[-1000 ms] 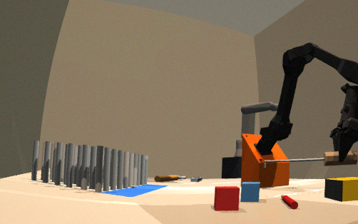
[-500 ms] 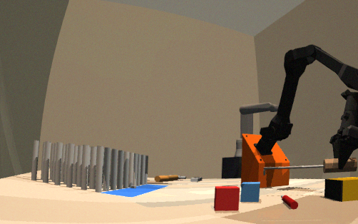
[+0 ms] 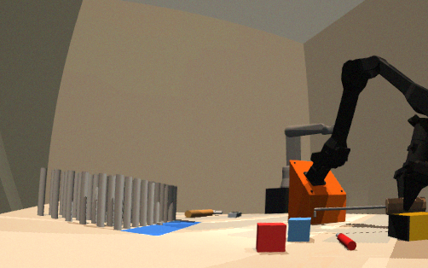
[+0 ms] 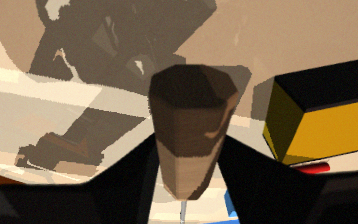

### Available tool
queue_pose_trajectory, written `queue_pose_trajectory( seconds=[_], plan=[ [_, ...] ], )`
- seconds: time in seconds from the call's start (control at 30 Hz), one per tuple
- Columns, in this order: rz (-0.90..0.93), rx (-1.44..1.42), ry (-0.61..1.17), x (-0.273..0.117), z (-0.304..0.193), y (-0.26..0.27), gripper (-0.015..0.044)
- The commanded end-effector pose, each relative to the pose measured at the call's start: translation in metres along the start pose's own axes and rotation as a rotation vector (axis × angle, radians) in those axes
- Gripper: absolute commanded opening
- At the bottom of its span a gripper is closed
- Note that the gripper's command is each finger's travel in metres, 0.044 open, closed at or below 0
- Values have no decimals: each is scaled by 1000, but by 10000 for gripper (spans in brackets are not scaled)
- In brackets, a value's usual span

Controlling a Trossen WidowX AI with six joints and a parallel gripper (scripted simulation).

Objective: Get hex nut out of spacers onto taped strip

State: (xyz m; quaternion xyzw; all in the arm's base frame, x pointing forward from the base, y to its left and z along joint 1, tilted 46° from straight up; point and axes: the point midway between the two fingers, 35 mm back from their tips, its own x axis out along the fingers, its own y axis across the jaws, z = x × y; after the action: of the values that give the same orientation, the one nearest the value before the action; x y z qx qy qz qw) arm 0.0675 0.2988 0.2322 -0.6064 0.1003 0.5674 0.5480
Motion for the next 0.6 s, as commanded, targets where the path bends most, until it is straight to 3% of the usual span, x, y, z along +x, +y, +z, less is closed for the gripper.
queue_pose_trajectory(
  seconds=[0.0,0.57],
  plan=[
    [4,-4,-1,5,1,1,0],
    [4,-4,0,24,4,4,0]
  ],
)
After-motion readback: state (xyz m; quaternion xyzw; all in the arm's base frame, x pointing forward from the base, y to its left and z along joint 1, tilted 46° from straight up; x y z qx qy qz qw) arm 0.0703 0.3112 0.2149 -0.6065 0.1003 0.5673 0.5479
